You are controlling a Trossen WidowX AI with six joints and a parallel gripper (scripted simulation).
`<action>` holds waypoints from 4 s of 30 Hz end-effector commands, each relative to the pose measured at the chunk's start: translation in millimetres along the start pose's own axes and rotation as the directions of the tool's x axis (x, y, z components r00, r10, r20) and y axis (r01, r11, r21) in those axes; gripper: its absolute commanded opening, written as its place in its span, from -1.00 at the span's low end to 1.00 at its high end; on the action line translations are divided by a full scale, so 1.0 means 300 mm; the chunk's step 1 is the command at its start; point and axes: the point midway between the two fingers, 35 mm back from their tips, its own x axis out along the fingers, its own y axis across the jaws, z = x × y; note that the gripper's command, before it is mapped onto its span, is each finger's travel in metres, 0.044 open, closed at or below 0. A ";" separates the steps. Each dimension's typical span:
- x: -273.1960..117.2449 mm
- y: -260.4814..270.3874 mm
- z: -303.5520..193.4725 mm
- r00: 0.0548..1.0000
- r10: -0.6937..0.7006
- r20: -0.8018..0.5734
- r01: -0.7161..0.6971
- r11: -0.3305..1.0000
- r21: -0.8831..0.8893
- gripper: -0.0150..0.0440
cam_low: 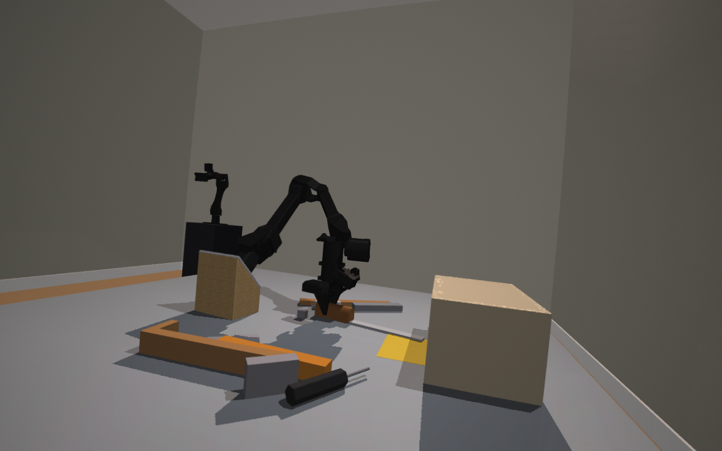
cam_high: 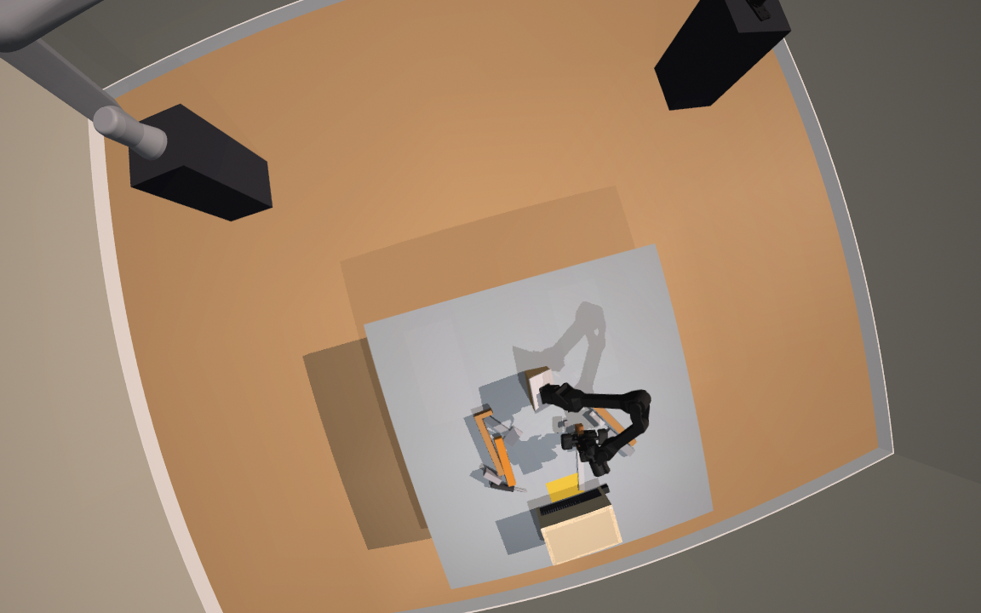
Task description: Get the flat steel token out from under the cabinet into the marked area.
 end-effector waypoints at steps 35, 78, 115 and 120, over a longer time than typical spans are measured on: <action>-0.009 0.110 -0.023 1.000 0.000 -0.003 0.001 0.995 0.102 -0.49; -0.009 0.171 0.003 1.000 -0.001 -0.007 0.002 0.991 0.135 -0.22; -0.002 0.177 0.003 1.000 0.006 0.001 -0.006 0.992 0.126 -0.02; -0.002 0.177 0.003 1.000 0.006 0.001 -0.006 0.992 0.126 -0.14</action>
